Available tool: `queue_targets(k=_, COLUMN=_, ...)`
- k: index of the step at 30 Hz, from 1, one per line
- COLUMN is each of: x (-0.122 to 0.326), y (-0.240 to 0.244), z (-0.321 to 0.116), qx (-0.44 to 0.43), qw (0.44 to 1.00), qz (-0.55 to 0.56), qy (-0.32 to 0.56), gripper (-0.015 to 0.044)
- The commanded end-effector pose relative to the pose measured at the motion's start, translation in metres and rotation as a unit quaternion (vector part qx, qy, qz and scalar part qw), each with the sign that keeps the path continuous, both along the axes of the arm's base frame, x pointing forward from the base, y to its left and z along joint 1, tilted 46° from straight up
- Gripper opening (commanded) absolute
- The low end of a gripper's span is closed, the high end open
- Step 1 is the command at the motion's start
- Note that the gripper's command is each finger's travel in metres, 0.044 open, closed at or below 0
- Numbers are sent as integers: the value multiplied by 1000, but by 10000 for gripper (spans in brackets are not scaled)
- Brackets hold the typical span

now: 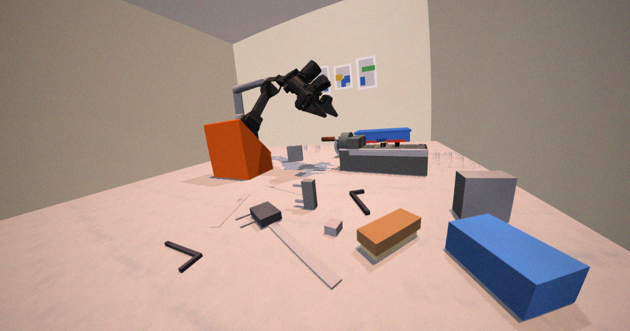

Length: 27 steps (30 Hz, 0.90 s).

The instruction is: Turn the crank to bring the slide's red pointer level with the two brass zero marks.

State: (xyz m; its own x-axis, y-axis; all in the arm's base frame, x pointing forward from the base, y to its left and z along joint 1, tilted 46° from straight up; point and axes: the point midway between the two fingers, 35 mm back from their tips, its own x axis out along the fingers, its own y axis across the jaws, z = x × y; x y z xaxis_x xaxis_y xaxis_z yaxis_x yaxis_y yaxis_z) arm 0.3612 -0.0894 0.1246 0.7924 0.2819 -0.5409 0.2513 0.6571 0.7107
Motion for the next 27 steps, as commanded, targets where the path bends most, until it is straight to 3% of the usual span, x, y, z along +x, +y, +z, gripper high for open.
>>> queue_targets(k=1, x=1, y=18, z=-18, qx=3, qw=1000, qz=2, qy=7, gripper=440)
queue_targets(k=27, x=8, y=48, z=-48, qx=3, qw=1000, qz=3, qy=7, gripper=440)
